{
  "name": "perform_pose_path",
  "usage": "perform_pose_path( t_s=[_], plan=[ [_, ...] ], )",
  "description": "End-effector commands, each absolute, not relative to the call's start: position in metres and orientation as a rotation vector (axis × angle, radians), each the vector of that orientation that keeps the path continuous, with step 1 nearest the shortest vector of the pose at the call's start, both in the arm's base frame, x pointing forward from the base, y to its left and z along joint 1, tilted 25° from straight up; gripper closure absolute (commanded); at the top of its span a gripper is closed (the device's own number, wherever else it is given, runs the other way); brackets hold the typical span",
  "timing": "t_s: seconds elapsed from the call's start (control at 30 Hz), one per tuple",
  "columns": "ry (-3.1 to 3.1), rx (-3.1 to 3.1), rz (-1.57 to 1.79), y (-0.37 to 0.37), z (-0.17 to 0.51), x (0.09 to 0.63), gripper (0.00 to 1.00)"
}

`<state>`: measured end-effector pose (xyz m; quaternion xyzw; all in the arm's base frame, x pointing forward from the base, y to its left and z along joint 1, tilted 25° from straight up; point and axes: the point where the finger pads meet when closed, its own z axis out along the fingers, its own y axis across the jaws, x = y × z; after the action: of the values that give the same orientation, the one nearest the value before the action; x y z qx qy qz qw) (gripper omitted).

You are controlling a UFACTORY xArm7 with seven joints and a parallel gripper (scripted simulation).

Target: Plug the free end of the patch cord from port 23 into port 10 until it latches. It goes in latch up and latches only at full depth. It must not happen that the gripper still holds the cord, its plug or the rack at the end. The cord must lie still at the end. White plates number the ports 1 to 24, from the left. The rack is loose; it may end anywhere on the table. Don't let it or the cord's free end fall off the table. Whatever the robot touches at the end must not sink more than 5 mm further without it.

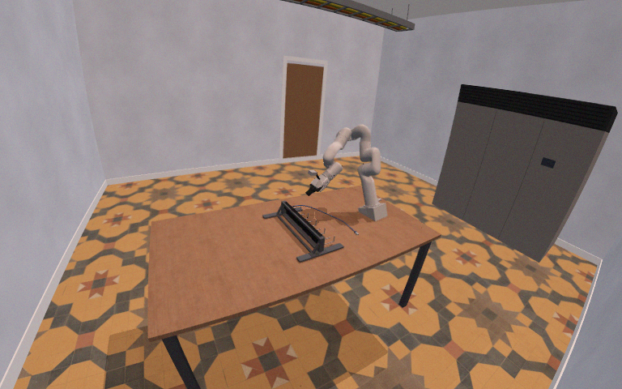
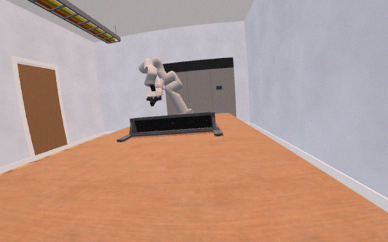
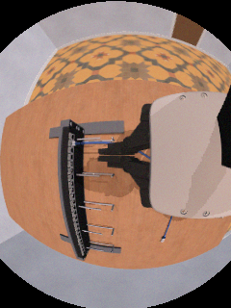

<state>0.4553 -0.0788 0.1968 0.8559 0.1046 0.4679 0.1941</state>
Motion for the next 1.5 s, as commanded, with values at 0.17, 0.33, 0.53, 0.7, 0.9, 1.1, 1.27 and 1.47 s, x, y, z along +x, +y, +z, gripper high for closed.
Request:
perform_pose_path(
  t_s=[0.17,0.33,0.53,0.7,0.9,1.1,1.27,1.47],
  plan=[
    [0.298,2.402,1.333,-0.092,0.169,0.509,1.00],
    [0.298,2.402,1.333,-0.098,0.156,0.531,1.00],
    [0.298,2.402,1.333,-0.099,0.153,0.536,1.00],
    [0.298,2.402,1.333,-0.099,0.153,0.536,1.00],
    [0.298,2.402,1.333,-0.099,0.153,0.536,1.00],
    [0.298,2.402,1.333,-0.099,0.153,0.536,1.00],
    [0.298,2.402,1.333,-0.099,0.153,0.536,1.00],
    [0.298,2.402,1.333,-0.099,0.153,0.536,1.00]
  ],
)
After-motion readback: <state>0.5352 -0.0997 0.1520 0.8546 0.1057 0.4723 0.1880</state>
